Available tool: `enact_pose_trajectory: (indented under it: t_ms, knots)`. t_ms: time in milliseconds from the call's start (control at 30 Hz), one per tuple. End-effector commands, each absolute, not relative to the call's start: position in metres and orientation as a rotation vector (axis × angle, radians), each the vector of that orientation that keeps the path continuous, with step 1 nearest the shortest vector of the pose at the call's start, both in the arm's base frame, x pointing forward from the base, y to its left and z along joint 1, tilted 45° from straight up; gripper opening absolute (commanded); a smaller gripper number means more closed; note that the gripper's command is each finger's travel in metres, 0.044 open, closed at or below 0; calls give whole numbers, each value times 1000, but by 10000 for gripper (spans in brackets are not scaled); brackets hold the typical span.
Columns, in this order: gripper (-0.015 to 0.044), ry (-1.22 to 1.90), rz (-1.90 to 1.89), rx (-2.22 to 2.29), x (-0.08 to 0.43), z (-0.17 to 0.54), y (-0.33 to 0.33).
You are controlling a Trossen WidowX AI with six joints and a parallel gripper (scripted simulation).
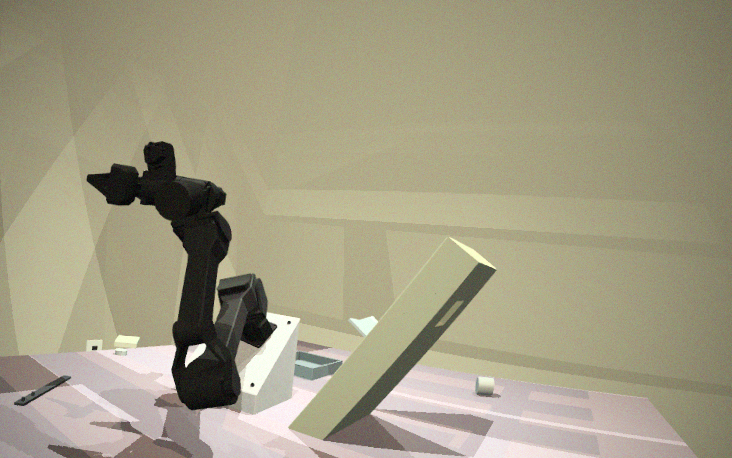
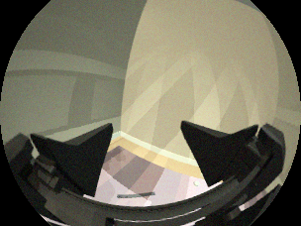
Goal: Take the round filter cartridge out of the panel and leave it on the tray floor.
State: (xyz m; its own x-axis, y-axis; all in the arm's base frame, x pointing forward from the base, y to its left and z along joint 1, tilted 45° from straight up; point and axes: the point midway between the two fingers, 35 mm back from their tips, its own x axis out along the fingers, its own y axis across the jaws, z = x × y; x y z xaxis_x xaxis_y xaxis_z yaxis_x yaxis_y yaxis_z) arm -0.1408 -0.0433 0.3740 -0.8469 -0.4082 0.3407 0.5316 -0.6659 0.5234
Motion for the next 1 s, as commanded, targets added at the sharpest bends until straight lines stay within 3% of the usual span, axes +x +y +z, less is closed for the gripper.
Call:
enact_pose_trajectory:
  t_ms: [0, 367, 700, 967]
  knots:
    - [374, -863, -2464, -274, -142, 375, -41]
    - [95, -1215, -2871, -922, -157, 392, 120]
    - [95, -1562, -3413, -1460, -87, 339, 262]
    - [95, -2030, -3876, -1634, 13, 267, 314]
